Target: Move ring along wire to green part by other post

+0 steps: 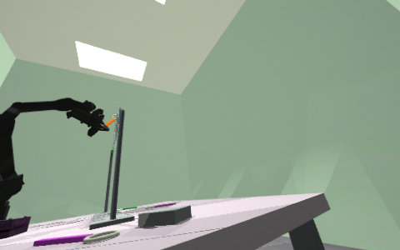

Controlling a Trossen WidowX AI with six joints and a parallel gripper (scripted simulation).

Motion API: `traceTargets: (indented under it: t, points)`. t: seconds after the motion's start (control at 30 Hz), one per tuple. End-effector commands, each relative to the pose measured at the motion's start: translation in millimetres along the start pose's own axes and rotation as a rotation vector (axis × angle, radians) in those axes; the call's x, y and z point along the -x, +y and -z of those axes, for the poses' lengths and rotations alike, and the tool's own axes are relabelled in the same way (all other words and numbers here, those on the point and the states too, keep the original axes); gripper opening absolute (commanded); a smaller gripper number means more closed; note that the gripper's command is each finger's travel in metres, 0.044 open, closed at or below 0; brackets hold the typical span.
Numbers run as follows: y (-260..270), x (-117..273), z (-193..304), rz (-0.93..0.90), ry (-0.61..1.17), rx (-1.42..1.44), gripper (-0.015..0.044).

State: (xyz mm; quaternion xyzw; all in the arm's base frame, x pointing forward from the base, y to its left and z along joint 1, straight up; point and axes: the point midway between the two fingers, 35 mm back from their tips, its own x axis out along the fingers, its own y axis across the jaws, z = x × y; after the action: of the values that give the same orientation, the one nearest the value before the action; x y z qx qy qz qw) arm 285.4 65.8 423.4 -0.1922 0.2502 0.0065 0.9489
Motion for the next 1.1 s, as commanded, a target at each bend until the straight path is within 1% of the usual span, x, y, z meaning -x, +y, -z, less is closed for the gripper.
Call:
traceTargets:
  t: [0.0, 1.07]
  points:
    - [-1.8, 0.1, 0.0, 0.027, 0.007, 0.047, -0.0150]
    - [-14.5, 3.4, -3.0, 0.222, 0.048, 0.392, -0.0150]
